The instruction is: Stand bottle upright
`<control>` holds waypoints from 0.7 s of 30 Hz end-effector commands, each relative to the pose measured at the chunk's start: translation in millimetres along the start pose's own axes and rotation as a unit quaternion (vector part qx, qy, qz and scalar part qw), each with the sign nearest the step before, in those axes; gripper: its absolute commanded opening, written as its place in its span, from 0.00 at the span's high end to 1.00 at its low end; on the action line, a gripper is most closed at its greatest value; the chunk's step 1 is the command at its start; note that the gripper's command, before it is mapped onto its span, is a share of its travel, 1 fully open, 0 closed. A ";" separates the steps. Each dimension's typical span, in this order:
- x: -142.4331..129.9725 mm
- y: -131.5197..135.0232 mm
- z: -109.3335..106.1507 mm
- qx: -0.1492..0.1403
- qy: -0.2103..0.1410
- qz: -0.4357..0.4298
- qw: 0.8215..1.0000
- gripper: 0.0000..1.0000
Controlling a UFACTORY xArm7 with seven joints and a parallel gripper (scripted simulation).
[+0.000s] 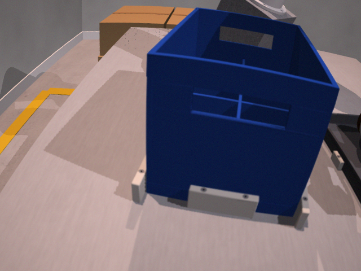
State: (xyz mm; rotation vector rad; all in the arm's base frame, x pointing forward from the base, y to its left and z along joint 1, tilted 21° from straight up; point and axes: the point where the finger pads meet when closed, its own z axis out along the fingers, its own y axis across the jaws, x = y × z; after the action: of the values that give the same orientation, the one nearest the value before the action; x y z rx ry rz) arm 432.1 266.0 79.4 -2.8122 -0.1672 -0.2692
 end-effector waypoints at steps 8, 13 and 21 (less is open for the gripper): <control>1.6 -0.3 -1.1 0.000 0.002 0.000 1.000 0.35; 1.6 -0.3 -0.6 0.000 0.002 0.000 1.000 0.35; 1.6 -0.3 1.8 0.000 0.002 0.000 1.000 0.35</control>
State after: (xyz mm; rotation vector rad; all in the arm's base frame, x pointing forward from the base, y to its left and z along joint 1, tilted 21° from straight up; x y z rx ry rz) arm 432.4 266.5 77.7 -2.8123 -0.1672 -0.2691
